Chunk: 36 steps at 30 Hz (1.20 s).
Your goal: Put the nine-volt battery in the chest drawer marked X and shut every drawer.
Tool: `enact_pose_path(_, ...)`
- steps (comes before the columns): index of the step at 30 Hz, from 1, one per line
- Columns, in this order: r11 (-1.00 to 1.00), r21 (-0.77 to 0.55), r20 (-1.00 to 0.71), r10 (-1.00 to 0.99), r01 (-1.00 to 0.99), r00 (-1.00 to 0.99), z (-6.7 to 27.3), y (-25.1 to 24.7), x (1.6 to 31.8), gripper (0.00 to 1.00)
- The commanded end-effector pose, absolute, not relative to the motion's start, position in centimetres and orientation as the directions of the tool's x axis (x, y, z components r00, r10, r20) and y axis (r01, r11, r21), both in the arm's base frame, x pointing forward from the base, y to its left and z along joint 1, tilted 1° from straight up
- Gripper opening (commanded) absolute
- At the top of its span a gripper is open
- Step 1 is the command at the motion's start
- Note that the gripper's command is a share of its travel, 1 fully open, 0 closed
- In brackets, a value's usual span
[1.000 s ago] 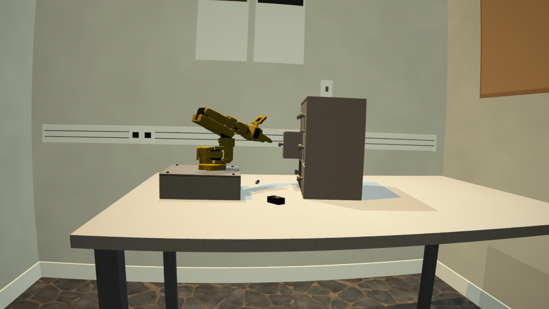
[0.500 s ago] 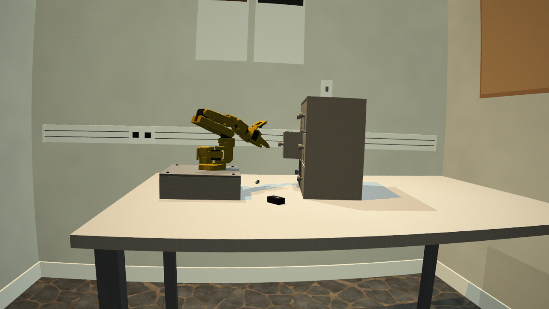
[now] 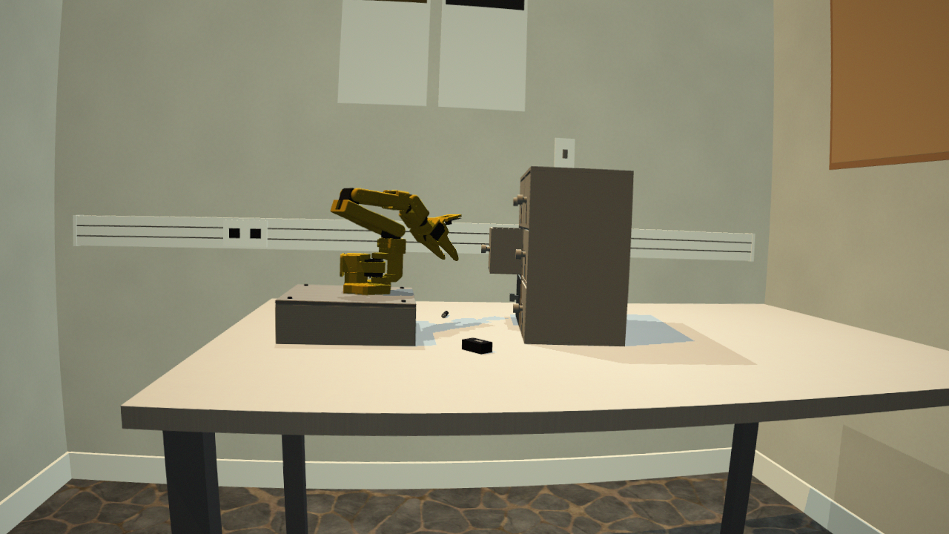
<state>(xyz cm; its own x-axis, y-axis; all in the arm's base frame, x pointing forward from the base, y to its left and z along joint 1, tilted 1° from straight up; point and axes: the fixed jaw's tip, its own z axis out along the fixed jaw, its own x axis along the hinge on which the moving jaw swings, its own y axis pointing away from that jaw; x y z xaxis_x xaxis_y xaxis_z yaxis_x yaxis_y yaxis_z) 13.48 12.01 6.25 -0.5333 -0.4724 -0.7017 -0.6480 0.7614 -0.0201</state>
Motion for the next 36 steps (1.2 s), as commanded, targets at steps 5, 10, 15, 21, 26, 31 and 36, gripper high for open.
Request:
enact_pose_path(5, 0.755, -0.024, -0.578, -0.545, -0.655, -0.608, 6.0, 10.7, 12.0, 0.21)
enact_pose_path(10, 0.754, -0.023, -0.528, -0.567, -0.656, -0.633, 5.9, 10.2, 11.4, 0.21)
enact_pose_path(15, 0.754, -0.023, -0.507, -0.575, -0.657, -0.642, 5.8, 10.0, 11.1, 0.21)
enact_pose_path(21, 0.754, -0.023, -0.507, -0.575, -0.657, -0.642, 5.8, 10.0, 11.1, 0.21)
enact_pose_path(26, 0.755, -0.024, -0.535, -0.564, -0.655, -0.63, 6.8, 10.1, 11.3, 0.22)
enact_pose_path(31, 0.761, -0.027, -0.663, -0.498, -0.648, -0.558, 11.6, 10.2, 11.5, 0.23)
enact_pose_path(36, 0.768, -0.028, -0.774, -0.422, -0.64, -0.472, 16.0, 9.5, 10.7, 0.24)
